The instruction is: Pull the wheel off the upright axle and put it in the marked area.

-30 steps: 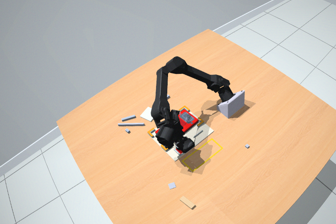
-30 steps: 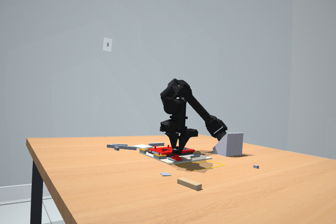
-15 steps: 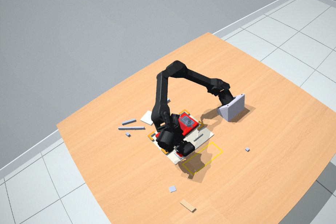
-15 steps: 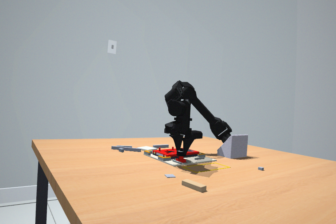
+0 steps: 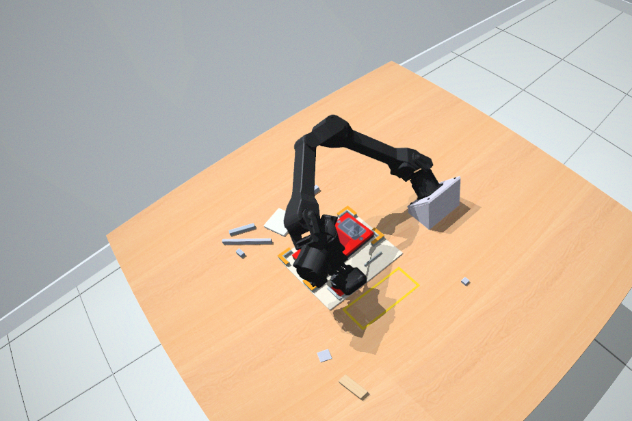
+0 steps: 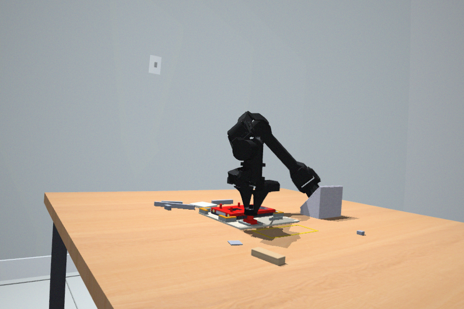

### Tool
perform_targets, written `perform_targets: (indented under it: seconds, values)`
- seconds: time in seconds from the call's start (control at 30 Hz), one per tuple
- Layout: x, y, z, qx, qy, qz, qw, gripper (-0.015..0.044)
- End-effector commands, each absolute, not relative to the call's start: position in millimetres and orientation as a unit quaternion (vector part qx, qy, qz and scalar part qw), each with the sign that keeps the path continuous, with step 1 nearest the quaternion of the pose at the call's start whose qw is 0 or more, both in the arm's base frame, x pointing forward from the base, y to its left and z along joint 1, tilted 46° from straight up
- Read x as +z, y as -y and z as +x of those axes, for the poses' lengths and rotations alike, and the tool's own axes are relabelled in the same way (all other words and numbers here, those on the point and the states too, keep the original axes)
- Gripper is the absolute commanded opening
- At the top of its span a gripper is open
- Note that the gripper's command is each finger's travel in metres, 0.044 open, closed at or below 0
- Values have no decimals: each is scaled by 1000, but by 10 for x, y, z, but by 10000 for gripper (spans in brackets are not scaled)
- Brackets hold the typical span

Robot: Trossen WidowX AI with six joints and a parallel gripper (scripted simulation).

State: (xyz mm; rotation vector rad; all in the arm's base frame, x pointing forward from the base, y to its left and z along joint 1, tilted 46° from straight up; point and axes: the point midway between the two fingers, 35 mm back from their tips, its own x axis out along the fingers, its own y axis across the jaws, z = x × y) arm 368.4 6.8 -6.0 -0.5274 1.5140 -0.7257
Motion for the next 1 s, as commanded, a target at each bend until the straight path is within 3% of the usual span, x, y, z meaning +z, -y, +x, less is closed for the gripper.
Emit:
perform_targets:
  seconds: [0.0,0.97]
  values:
    - [35,-195,3692,-310,-659,-236,644,0]
    - [101,-264,3694,-309,-658,-237,644,0]
